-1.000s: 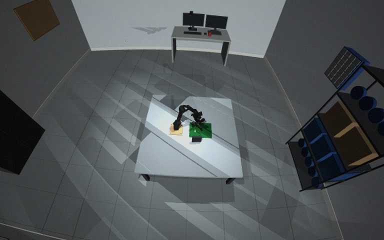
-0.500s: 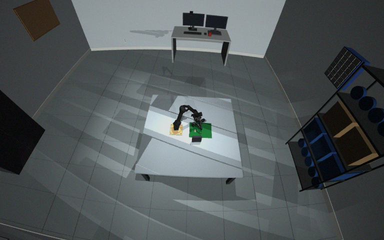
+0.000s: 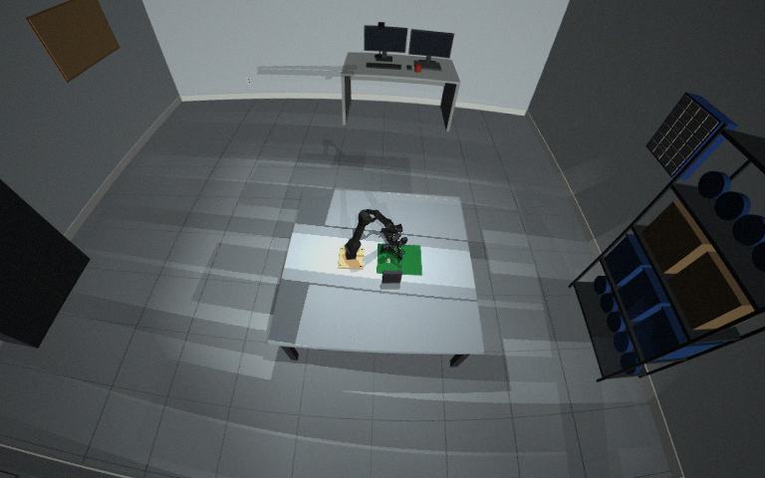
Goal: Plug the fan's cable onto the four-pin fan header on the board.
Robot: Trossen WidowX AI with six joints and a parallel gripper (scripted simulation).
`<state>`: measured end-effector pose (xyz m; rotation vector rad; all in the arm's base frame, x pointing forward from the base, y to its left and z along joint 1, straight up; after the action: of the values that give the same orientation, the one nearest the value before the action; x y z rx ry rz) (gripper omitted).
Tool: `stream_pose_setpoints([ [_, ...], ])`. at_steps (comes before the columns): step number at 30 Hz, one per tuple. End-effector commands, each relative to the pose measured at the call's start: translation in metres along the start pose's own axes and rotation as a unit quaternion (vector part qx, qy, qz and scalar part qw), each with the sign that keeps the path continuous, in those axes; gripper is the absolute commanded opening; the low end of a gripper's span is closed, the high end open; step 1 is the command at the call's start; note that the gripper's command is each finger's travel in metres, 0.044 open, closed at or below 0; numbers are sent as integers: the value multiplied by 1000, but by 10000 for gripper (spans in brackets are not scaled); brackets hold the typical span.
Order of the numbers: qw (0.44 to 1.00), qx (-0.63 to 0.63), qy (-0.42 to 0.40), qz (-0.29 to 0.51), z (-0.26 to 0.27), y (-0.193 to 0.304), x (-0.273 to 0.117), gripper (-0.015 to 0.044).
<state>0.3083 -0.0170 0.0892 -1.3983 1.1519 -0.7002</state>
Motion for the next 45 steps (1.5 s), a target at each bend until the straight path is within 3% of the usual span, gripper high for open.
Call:
stream_pose_setpoints([
  [1, 1000, -1, 0, 0, 1, 5, 1, 0],
  [45, 1000, -1, 0, 0, 6, 33, 7, 0],
])
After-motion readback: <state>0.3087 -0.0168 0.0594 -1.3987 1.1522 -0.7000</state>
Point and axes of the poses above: the point midway between the two fingers, 35 mm back from their tips, its own x axis out along the fingers, its own z axis across the jaws, y = z × x, the point moved 2 cm from there along -x, back along the fingers, and after that the axes turned 12 degrees about -x, right-handed, at the moved point
